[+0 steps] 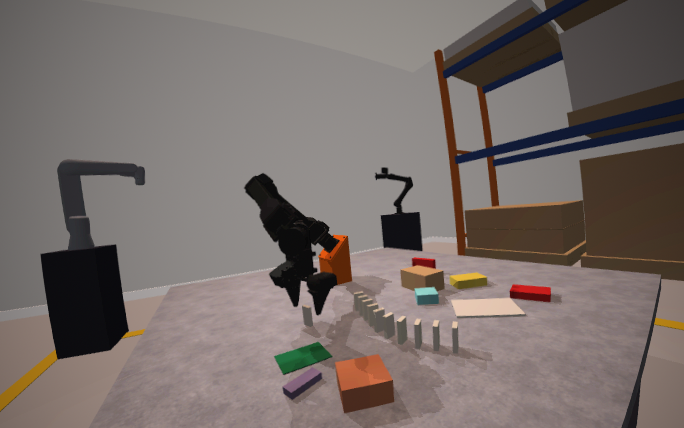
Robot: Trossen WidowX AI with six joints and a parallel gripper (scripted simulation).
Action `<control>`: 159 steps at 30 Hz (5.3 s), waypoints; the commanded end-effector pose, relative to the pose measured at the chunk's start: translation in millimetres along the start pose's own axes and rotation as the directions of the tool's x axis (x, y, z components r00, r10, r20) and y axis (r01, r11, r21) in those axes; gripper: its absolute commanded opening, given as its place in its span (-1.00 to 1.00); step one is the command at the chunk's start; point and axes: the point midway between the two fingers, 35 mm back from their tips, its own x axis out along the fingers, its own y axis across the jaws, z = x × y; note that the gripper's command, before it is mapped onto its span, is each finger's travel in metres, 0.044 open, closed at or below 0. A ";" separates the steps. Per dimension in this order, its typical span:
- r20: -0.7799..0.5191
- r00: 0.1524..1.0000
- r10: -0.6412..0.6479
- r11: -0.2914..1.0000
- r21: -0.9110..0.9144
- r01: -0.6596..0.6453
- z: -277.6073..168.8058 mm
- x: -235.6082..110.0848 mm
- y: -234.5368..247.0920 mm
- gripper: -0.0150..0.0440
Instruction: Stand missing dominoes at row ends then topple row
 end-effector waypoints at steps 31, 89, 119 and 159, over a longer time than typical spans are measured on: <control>-0.002 1.000 0.002 1.000 -0.006 -0.002 -0.8 13.5 -0.1 -0.13; -0.011 1.000 0.001 0.491 -0.871 -0.011 -163.8 9.1 16.9 -0.13; -0.019 1.000 0.005 0.492 -0.870 -0.019 -164.5 -11.8 22.0 1.00; -0.015 1.000 0.000 -0.872 -0.490 -0.007 -182.9 -58.1 -18.1 -0.49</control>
